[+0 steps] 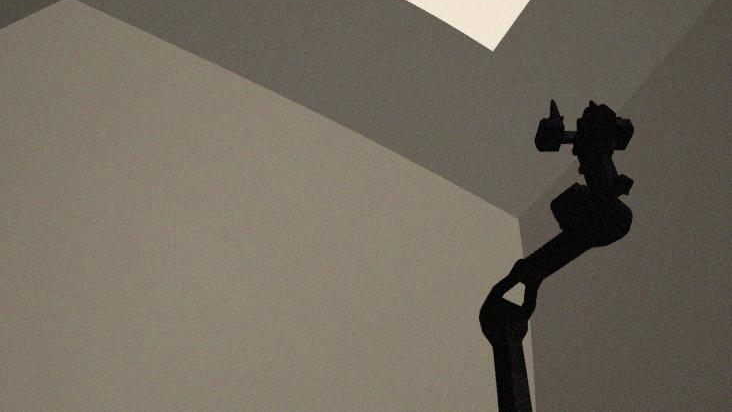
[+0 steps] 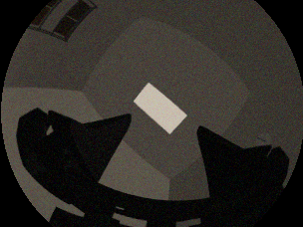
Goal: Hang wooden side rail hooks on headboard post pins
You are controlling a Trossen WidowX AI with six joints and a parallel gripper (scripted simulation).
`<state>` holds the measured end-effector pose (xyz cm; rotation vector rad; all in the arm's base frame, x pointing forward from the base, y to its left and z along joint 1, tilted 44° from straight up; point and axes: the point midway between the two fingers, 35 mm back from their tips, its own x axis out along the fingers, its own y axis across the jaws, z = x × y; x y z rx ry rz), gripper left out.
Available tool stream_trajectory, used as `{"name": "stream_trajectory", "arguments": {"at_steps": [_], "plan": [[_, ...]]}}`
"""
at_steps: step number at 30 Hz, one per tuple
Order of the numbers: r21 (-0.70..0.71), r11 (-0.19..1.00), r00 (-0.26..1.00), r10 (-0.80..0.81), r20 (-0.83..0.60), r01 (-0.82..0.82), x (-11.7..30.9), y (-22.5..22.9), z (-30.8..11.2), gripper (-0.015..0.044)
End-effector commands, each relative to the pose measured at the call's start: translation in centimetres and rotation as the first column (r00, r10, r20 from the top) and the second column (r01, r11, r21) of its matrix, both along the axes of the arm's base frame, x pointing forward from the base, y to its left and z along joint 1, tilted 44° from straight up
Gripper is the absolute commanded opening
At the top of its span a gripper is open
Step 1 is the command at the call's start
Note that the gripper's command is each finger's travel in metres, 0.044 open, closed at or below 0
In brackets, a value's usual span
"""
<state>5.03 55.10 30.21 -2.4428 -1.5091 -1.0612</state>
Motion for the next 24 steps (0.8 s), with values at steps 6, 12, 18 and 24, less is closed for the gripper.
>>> {"name": "stream_trajectory", "arguments": {"at_steps": [6,12,18,24], "plan": [[-0.156,0.934,0.926,-0.276,0.257,0.321,5.4,-1.0,-0.4,0.0440],[-0.260,0.672,0.654,-0.435,0.619,0.693,12.3,-3.6,-1.1,0.0440],[-0.245,0.410,0.404,-0.366,0.838,0.879,17.0,-6.3,-1.8,0.0440],[-0.174,0.182,0.208,-0.194,0.959,0.968,20.6,-9.1,-2.5,0.0440]]}}
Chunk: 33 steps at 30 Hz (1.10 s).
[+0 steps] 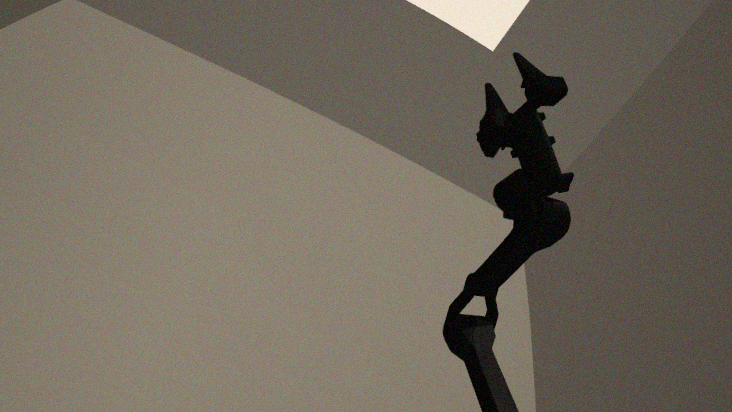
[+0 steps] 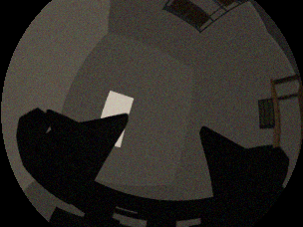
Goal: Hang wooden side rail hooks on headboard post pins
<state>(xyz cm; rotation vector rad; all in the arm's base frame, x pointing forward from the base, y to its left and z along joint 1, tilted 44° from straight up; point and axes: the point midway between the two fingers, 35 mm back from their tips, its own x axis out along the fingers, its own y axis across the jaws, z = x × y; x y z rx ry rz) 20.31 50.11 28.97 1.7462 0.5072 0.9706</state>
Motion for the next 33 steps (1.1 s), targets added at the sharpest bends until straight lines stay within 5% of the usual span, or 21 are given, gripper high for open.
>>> {"name": "stream_trajectory", "arguments": {"at_steps": [1,17,25,33], "plan": [[-0.340,0.878,0.926,-0.242,0.289,0.336,5.9,-4.6,-1.4,0.0440],[-0.627,0.233,0.664,-0.142,0.734,0.743,13.6,-14.1,-3.7,0.0440],[-0.577,-0.153,0.594,0.102,0.798,0.802,16.1,-19.7,-5.1,0.0440],[-0.414,-0.472,0.601,0.368,0.710,0.778,17.7,-25.4,-6.5,0.0440]]}}
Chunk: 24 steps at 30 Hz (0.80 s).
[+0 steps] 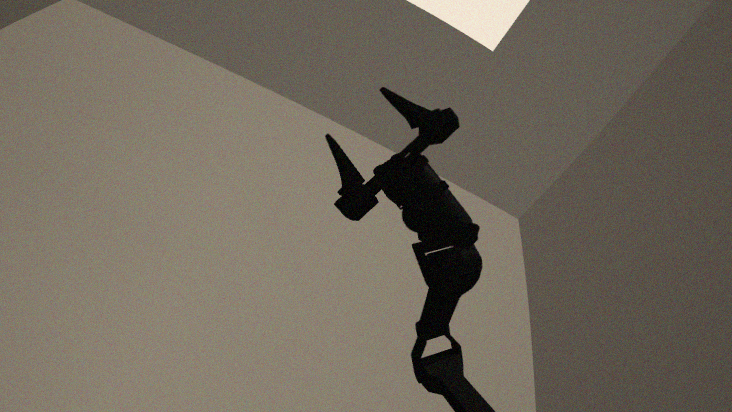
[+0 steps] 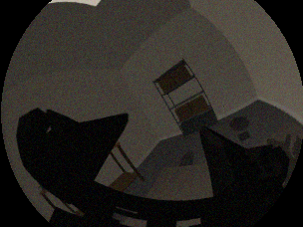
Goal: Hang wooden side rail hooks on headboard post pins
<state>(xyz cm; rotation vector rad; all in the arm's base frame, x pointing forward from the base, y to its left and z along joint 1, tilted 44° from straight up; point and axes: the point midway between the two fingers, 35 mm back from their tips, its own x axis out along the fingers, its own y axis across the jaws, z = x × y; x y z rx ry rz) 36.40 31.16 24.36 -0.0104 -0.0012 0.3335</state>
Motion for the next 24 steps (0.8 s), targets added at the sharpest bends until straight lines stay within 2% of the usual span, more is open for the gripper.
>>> {"name": "stream_trajectory", "arguments": {"at_steps": [1,7,13,19,24], "plan": [[-0.489,0.860,0.989,-0.136,0.059,0.148,1.7,-7.2,-2.0,0.0440],[-0.752,0.634,0.980,-0.179,0.088,0.183,2.2,-11.7,-3.2,0.0440],[-0.928,0.338,0.976,-0.200,0.091,0.156,2.2,-16.3,-4.3,0.0440],[-0.998,0.015,0.976,-0.210,0.062,0.067,1.5,-20.6,-5.5,0.0440],[-0.968,-0.245,0.976,-0.218,0.011,-0.044,0.6,-24.2,-6.4,0.0440]]}}
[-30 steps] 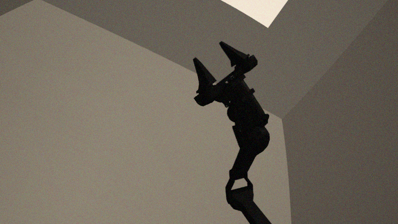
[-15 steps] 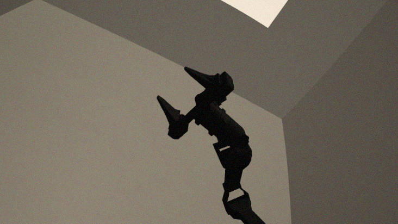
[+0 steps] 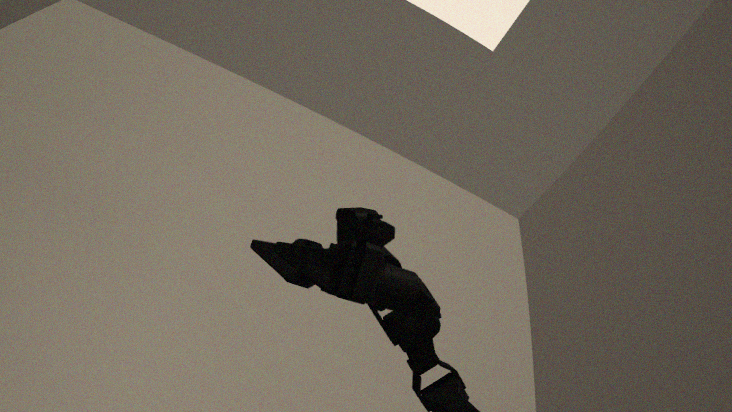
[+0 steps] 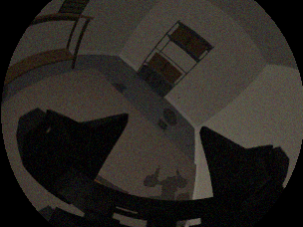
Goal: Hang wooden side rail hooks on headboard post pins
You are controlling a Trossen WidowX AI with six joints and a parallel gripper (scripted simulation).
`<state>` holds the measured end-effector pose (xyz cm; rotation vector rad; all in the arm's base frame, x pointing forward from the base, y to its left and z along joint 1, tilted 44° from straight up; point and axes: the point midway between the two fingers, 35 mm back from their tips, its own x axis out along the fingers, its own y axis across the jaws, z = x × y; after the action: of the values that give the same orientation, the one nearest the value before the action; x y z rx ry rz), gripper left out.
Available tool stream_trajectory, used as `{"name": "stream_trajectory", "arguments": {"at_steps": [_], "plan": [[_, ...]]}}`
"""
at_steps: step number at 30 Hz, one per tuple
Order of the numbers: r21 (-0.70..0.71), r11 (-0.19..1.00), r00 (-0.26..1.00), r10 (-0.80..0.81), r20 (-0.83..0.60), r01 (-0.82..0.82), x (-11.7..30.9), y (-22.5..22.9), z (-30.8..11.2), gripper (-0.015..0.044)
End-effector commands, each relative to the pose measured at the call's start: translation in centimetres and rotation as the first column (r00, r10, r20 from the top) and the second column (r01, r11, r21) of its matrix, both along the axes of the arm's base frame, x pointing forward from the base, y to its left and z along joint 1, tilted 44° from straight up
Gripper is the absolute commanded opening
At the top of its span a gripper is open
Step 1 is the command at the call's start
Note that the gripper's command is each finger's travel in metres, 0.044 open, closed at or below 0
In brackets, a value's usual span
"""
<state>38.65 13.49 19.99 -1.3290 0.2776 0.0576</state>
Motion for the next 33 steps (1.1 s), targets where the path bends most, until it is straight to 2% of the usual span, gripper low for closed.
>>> {"name": "stream_trajectory", "arguments": {"at_steps": [1,8,15,21,28,33], "plan": [[-0.482,0.876,0.980,-0.097,-0.176,0.000,-1.8,-7.2,-2.2,0.0440],[-0.740,0.662,0.928,-0.191,-0.320,-0.119,-3.8,-11.8,-3.6,0.0440],[-0.855,0.404,0.833,-0.307,-0.461,-0.324,-6.4,-16.1,-4.9,0.0440],[-0.821,0.192,0.713,-0.416,-0.564,-0.537,-9.0,-19.4,-6.1,0.0440],[-0.628,-0.010,0.531,-0.543,-0.650,-0.778,-12.5,-22.8,-7.4,0.0440],[-0.583,-0.037,0.498,-0.563,-0.659,-0.812,-13.1,-23.2,-7.6,0.0440]]}}
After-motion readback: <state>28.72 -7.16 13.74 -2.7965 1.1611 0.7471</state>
